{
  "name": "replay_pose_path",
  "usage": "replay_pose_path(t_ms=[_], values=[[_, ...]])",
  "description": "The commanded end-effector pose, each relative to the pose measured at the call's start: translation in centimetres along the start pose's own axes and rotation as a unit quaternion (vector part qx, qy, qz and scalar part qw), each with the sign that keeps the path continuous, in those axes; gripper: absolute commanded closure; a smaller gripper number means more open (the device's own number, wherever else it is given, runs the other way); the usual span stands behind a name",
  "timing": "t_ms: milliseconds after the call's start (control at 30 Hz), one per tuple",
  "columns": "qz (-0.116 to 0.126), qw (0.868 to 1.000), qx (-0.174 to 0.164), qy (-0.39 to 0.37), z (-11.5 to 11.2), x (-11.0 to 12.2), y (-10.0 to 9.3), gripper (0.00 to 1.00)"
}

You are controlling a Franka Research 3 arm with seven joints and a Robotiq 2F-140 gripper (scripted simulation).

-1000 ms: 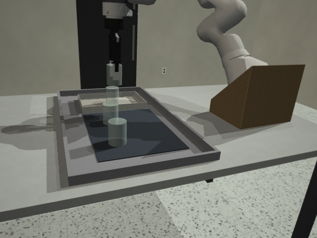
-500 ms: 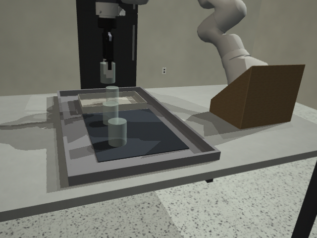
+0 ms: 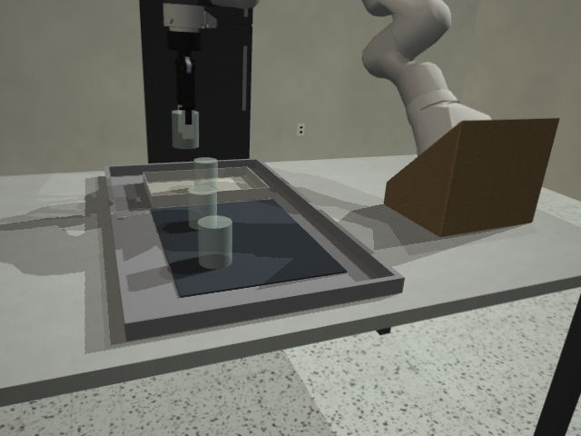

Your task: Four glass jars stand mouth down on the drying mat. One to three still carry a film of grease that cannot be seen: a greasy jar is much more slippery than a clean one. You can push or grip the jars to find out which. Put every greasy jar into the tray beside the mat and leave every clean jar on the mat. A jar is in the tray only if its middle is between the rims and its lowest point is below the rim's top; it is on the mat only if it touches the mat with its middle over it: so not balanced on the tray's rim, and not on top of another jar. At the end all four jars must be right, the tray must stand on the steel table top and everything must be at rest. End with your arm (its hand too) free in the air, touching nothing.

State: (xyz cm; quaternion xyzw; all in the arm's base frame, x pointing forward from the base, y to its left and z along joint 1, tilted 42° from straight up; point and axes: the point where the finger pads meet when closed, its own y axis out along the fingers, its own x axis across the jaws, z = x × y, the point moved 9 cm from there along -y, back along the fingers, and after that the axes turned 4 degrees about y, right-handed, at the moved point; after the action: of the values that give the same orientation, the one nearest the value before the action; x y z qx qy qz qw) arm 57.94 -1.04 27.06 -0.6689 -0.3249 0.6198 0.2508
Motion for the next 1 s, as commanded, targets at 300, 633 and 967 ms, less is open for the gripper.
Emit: replay_pose_path(t_ms=[300, 633, 967], values=[[-0.001, 1.0, 0.002, -0.02, -1.9, -3.2, -0.1, 1.0], [-0.001, 1.0, 0.002, -0.02, -3.2, -5.5, 0.0, 1.0], [-0.001, 1.0, 0.002, -0.02, -4.4, -7.4, 0.0, 1.0]])
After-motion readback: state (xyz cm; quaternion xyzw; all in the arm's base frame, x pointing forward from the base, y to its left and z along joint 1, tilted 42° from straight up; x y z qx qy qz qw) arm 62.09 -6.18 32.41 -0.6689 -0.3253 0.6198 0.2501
